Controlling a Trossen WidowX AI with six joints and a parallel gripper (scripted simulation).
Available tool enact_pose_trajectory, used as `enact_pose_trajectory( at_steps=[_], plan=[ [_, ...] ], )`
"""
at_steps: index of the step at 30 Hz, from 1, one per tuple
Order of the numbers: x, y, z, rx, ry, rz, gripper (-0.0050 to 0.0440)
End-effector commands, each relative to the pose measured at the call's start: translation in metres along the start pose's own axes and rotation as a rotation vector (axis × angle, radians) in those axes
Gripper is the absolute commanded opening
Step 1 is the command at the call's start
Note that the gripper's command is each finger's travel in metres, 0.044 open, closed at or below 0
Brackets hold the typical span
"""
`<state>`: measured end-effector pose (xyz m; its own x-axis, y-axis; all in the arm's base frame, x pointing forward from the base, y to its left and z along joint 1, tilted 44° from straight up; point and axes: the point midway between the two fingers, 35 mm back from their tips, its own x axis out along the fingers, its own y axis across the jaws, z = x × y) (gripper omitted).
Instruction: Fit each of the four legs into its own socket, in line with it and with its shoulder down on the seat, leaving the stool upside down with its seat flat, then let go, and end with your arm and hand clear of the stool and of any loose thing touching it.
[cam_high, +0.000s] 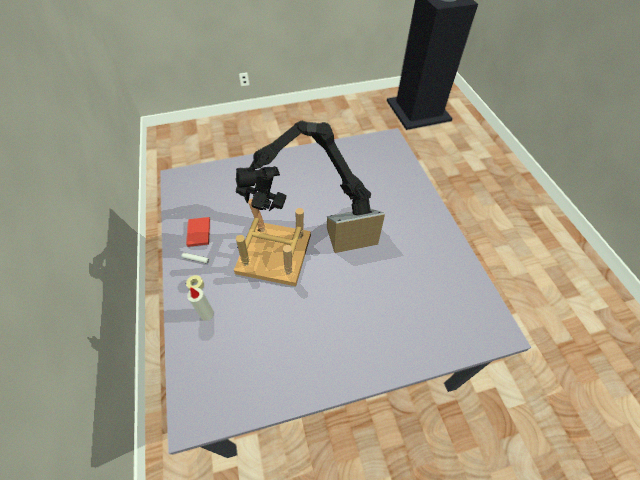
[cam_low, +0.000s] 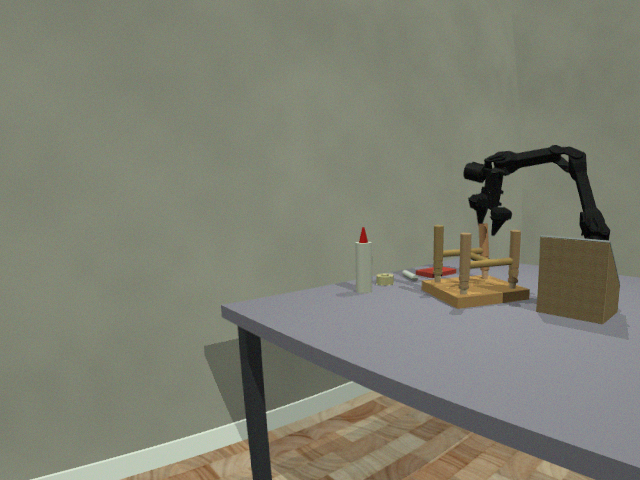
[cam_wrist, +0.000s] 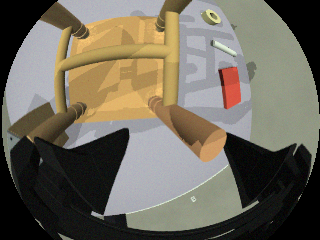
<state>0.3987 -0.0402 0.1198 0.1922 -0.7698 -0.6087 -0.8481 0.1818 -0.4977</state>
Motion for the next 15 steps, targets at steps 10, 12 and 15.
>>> enact_pose_trajectory(
  at_steps=[10,12,15],
  plan=[
    [0.0026,0.0105,-0.0005,-0.011,0.005,0.018,0.0440],
    [0.0025,0.0112,-0.0005,-0.011,0.005,0.018,0.0440],
    [0.0024,0.0115,-0.0005,-0.011,0.005,0.018,0.0440]
  ],
)
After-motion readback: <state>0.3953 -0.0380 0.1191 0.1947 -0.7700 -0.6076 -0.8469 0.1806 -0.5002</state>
